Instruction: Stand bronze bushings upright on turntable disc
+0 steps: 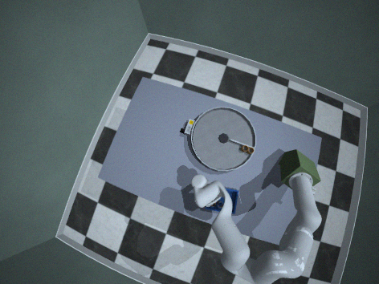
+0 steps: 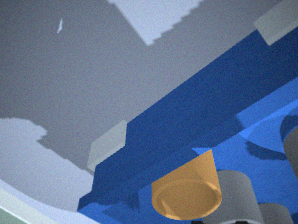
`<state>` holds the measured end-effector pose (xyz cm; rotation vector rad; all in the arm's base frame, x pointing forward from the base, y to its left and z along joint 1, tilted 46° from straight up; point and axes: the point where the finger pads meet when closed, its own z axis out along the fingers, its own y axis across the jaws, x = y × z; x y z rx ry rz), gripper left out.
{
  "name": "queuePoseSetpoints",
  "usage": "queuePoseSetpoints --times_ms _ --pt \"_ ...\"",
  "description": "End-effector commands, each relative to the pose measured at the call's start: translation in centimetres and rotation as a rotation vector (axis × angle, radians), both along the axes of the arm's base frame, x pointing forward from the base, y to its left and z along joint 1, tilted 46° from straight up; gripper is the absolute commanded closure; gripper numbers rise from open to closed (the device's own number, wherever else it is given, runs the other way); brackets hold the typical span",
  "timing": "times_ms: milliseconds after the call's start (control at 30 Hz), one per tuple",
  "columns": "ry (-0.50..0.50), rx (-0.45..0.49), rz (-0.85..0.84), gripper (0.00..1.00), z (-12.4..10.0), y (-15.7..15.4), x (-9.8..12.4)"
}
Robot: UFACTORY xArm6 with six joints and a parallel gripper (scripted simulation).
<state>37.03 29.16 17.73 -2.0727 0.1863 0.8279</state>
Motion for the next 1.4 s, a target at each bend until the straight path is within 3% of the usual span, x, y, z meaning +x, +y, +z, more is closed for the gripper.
queuePoseSetpoints --times_ms 0,1367 --pt "-0.002 0.001 -0.001 0.84 -0.1 0.1 0.1" --pt "-0.002 0.001 -0.001 0.84 -1.5 1.6 0.4"
